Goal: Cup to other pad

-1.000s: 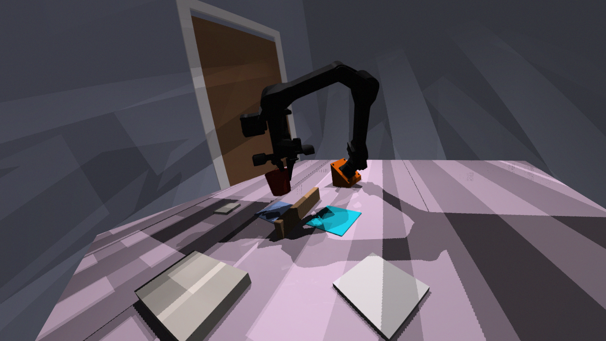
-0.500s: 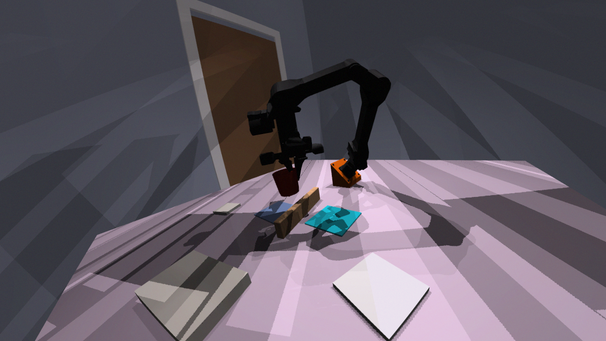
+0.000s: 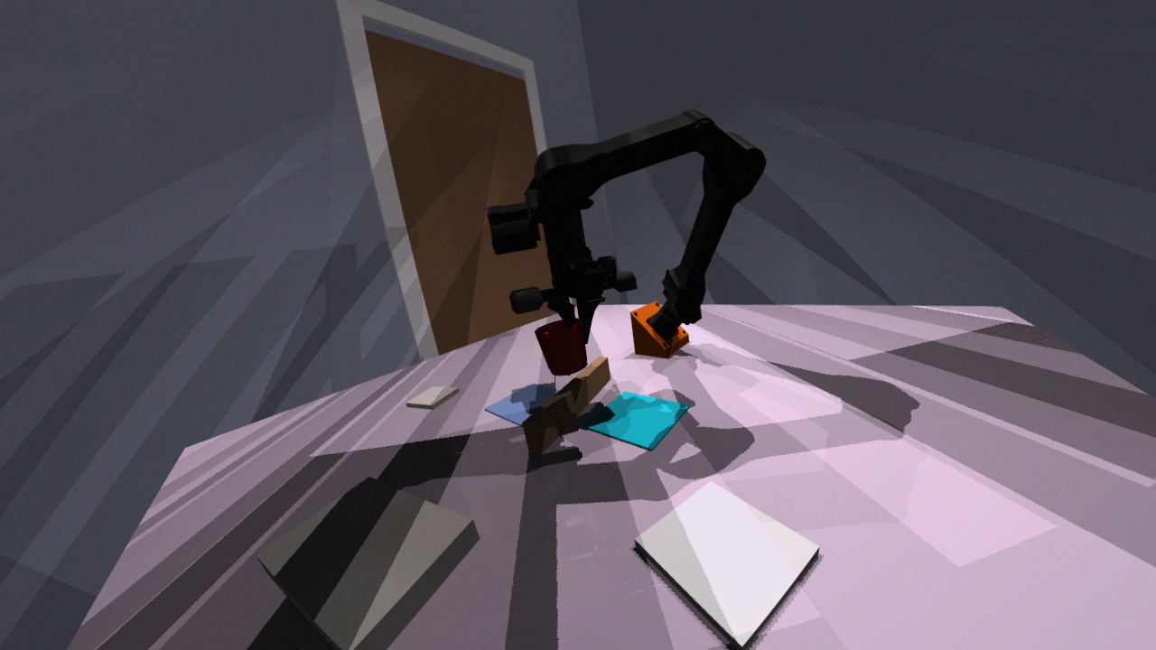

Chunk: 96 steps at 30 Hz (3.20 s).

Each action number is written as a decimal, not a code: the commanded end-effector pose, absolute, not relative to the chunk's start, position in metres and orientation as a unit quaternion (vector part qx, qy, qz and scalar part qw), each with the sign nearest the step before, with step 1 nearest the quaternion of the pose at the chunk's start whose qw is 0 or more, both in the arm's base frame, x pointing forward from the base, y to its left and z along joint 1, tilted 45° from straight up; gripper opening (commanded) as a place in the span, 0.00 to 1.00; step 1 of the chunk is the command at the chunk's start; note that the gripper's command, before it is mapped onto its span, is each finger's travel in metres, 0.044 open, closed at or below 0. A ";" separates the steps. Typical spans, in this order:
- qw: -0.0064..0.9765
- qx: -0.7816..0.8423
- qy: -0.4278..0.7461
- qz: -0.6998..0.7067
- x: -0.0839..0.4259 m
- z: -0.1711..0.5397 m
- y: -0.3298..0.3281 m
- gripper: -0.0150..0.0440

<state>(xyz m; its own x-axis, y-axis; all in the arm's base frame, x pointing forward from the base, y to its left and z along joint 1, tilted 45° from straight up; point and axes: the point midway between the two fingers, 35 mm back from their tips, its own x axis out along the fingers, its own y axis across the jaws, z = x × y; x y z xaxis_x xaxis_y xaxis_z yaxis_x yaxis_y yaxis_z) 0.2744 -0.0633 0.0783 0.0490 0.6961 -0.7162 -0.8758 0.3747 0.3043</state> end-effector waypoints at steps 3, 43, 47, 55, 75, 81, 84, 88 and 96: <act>0.718 -0.106 0.416 0.548 0.272 0.088 -0.055 0.25; 0.718 -0.104 0.416 0.549 0.248 0.151 0.007 0.25; 0.718 -0.104 0.416 0.549 0.249 0.149 0.009 0.25; 0.718 -0.104 0.416 0.548 0.249 0.143 0.015 0.25; 0.718 -0.105 0.416 0.548 0.251 0.127 0.031 0.25; 0.718 -0.105 0.416 0.548 0.251 0.122 0.037 0.25; 0.718 -0.105 0.416 0.548 0.252 0.119 0.039 0.25; 0.718 -0.105 0.416 0.548 0.252 0.116 0.043 0.25; 0.718 -0.104 0.415 0.549 0.252 0.110 0.050 0.25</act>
<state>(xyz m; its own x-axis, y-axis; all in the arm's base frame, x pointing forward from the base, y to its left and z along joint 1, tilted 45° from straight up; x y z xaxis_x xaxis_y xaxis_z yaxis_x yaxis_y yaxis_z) 0.2516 0.0476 0.1109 0.0504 0.6984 -0.7139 -0.8754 0.3750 0.3051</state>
